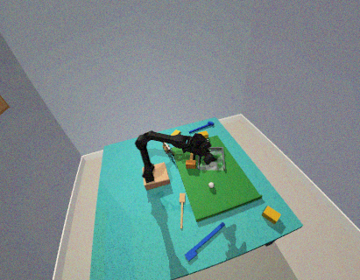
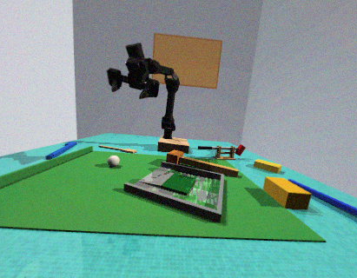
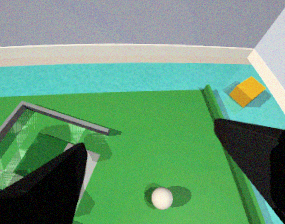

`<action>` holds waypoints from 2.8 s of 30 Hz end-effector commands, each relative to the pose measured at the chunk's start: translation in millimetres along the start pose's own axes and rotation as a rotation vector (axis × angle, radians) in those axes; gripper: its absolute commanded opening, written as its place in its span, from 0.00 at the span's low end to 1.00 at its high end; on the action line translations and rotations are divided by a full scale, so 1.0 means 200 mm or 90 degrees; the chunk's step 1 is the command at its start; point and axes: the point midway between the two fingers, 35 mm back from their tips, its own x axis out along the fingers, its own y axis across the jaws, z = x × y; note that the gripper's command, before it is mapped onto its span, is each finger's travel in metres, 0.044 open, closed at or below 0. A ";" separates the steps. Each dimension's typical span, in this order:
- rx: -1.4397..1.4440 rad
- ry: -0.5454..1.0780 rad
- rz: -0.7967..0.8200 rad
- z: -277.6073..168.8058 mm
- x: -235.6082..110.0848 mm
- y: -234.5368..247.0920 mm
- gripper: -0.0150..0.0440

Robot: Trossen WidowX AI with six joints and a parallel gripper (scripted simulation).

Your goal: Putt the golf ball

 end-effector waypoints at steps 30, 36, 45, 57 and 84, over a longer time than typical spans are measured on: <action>-0.875 0.192 0.672 -1.00 -0.40 1.86 1.00; -0.875 0.192 0.672 -1.00 -0.40 1.86 1.00; -0.875 0.192 0.673 -1.09 -0.33 1.88 1.00; -0.875 0.192 0.673 -1.18 -0.26 1.90 1.00; -0.875 0.192 0.673 -1.28 -0.19 1.92 1.00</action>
